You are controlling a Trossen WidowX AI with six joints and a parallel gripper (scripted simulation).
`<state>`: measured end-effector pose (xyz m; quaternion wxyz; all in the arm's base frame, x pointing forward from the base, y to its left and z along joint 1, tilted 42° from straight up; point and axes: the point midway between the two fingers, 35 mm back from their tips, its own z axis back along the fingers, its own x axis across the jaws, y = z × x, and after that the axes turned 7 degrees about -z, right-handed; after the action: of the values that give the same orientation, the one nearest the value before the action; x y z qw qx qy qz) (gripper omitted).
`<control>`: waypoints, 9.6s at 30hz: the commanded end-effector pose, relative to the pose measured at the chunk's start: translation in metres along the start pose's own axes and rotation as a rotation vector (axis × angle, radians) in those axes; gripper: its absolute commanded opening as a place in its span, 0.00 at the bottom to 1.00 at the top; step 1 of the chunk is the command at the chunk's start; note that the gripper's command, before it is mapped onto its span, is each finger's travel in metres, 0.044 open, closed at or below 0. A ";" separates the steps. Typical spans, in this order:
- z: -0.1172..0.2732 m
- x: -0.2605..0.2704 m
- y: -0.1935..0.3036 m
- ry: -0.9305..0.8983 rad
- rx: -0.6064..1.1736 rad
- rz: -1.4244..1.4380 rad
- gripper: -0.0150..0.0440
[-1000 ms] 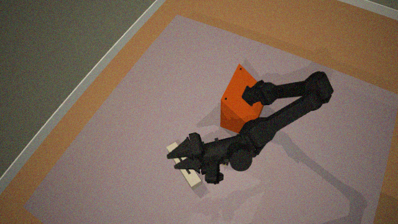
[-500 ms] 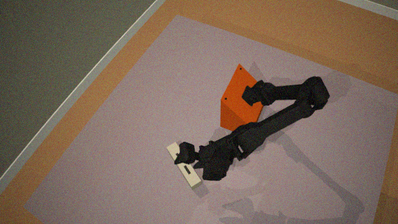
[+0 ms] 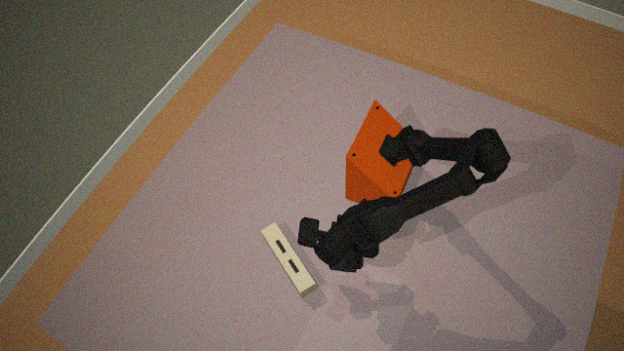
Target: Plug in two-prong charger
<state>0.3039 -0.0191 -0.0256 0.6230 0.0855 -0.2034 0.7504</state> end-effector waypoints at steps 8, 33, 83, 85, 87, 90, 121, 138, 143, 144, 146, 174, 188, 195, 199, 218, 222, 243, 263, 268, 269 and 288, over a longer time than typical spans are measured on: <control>-0.015 0.054 0.046 -0.311 0.144 -0.212 1.00; -0.039 0.062 0.049 -0.311 0.144 -0.212 1.00; -0.060 0.069 0.048 -0.307 0.140 -0.204 0.25; -0.052 0.066 0.049 -0.306 0.141 -0.206 0.25; -0.044 0.063 0.050 -0.307 0.142 -0.207 0.25; -0.032 0.060 0.053 -0.308 0.143 -0.210 0.25; -0.045 0.024 0.064 -0.302 0.180 -0.453 0.25; -0.064 0.002 0.071 -0.297 0.206 -0.628 0.25; -0.071 -0.004 0.074 -0.295 0.213 -0.679 0.25; -0.072 -0.005 0.075 -0.295 0.215 -0.689 0.25; -0.074 -0.008 0.076 -0.295 0.218 -0.710 0.25; -0.093 -0.032 0.075 -0.291 0.237 -0.837 0.25; -0.098 -0.043 0.066 -0.290 0.238 -0.852 0.25; -0.101 -0.049 0.062 -0.290 0.239 -0.859 0.25; -0.102 -0.052 0.060 -0.290 0.239 -0.863 0.25; -0.106 -0.061 0.052 -0.289 0.241 -0.876 0.25; -0.106 -0.061 0.052 -0.289 0.241 -0.876 0.25; -0.106 -0.062 0.052 -0.289 0.240 -0.876 0.25; -0.107 -0.064 0.050 -0.289 0.240 -0.876 0.25; -0.107 -0.064 0.050 -0.289 0.240 -0.876 0.25; -0.107 -0.064 0.049 -0.289 0.240 -0.876 0.25; -0.107 -0.066 0.048 -0.289 0.240 -0.876 0.25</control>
<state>0.2835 -0.0392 -0.1566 0.8313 0.3402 -0.1456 0.4148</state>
